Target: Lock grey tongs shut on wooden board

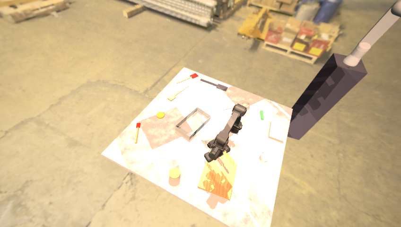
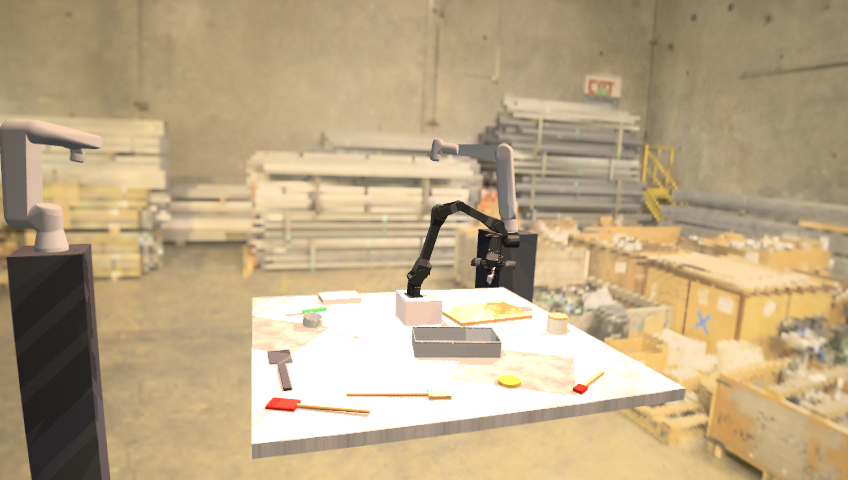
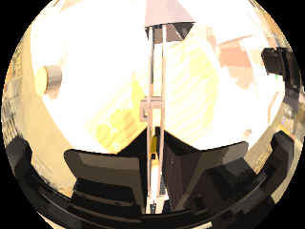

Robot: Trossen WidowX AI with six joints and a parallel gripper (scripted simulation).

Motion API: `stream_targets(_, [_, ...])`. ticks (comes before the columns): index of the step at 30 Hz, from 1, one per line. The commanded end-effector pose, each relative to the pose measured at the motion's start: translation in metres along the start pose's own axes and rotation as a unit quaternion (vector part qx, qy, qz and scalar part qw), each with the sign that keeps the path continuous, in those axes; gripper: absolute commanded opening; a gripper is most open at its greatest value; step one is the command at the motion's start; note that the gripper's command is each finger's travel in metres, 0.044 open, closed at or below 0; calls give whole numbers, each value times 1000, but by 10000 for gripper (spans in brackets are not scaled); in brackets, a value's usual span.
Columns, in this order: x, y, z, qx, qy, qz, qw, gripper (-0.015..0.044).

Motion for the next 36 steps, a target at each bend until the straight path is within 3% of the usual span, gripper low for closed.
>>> stream_targets(1, [14, 0, -12, -2, -15, -1, 1000, -150])
stream_targets(9, [44, 1, -41, -2, -47, 0, 999, -150])
stream_targets(19, [47, -1, -43, 1, -51, 6, 999, -150])
stream_targets(36, [35, -31, -31, 62, -92, 225, 968, -150])
Point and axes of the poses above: the point midway between the two fingers, 35 mm back from their tips, its own y axis back along the fingers, its own z axis across the jaws, x = y × z, the point moved 3 cm from there along y, back along the fingers, and after that the axes turned 7 degrees about -y, right-handed, at the moved point
